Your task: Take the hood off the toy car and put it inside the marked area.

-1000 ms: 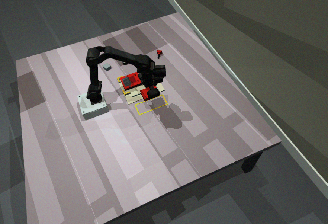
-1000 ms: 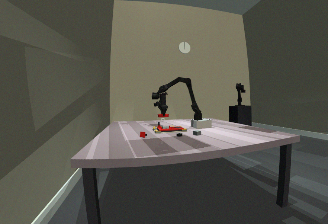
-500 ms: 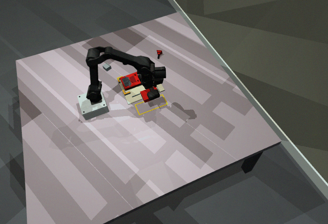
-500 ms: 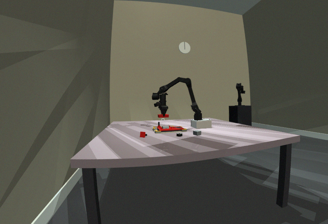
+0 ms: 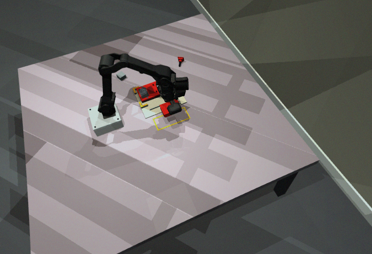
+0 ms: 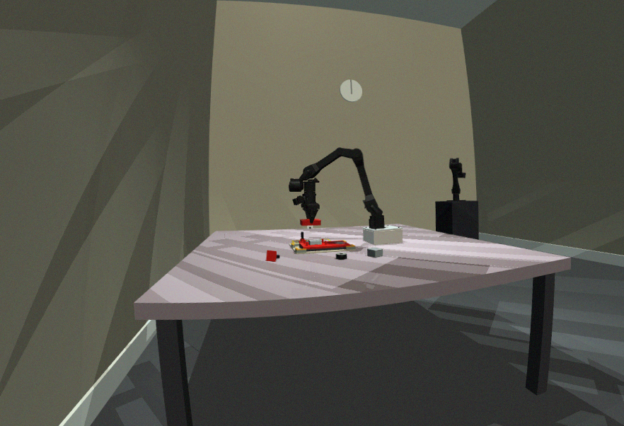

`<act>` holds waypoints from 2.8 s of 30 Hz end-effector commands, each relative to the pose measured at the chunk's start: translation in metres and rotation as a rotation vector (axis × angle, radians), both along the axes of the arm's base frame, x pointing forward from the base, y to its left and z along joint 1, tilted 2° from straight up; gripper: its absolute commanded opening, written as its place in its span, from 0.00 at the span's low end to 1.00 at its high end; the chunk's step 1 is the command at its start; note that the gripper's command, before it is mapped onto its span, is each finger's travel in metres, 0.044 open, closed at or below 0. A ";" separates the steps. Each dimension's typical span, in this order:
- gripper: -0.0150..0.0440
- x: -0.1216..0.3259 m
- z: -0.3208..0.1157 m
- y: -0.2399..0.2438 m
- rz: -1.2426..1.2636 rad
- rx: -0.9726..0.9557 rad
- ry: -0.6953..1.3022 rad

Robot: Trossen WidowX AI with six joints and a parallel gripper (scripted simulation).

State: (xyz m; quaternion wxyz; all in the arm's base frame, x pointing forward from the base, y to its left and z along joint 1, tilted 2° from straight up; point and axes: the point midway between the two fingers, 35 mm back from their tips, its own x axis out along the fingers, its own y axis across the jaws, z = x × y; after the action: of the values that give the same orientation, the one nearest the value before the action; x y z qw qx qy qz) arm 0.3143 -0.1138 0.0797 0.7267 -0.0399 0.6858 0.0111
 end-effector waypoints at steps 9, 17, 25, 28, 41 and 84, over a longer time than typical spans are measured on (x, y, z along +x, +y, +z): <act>0.25 -0.001 -0.010 0.000 0.003 0.005 0.006; 0.25 0.000 -0.015 0.000 0.003 0.005 0.006; 0.25 0.000 -0.020 0.000 0.003 0.005 0.006; 0.25 0.000 -0.022 0.000 0.003 0.005 0.006; 0.25 0.001 -0.031 0.000 0.003 0.005 0.006; 0.25 0.000 -0.059 -0.001 0.003 0.005 0.006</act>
State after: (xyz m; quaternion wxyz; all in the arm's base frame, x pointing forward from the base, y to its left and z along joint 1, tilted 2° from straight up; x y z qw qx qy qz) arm 0.3164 -0.1157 0.0242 0.7266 -0.0400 0.6858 0.0110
